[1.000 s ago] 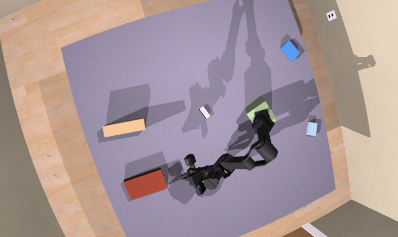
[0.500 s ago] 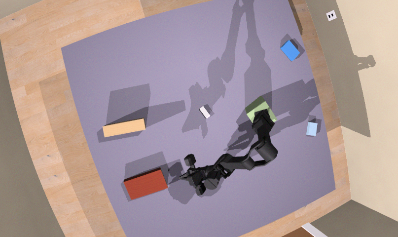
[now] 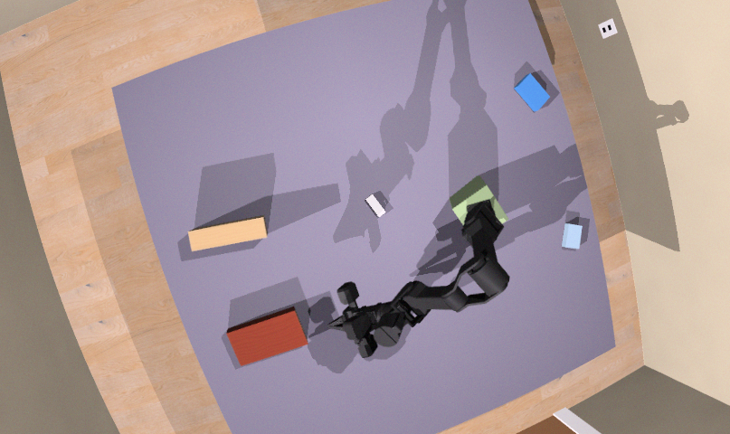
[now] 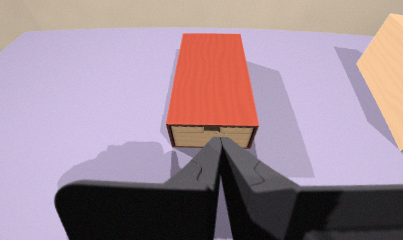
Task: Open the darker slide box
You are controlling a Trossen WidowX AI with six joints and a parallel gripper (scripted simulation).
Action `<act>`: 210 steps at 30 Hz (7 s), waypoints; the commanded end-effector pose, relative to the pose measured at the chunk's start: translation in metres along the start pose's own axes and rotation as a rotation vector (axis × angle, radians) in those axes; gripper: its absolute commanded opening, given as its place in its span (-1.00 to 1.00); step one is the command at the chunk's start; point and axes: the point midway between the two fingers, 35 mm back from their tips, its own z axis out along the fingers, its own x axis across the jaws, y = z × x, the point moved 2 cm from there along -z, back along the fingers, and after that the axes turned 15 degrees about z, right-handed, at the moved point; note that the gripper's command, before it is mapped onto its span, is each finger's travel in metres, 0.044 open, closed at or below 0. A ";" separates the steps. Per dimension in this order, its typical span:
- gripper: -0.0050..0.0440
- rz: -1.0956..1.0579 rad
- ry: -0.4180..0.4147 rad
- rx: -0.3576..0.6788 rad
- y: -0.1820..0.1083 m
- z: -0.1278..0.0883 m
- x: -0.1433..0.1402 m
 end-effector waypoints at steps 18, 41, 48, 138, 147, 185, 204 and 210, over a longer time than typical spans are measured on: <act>-1.00 0.056 -0.110 -0.033 0.064 0.009 -0.223; -1.00 0.070 -0.131 -0.048 0.071 -0.005 -0.256; -1.00 0.070 -0.131 -0.048 0.071 -0.005 -0.256; -1.00 0.002 0.070 -0.270 -0.073 0.103 -0.017; -1.00 0.002 0.071 -0.269 -0.070 0.108 -0.017; -1.00 0.003 0.072 -0.271 -0.052 0.138 -0.012; -1.00 0.005 0.073 -0.276 -0.067 0.099 -0.014; -1.00 0.007 0.074 -0.287 -0.052 0.101 -0.012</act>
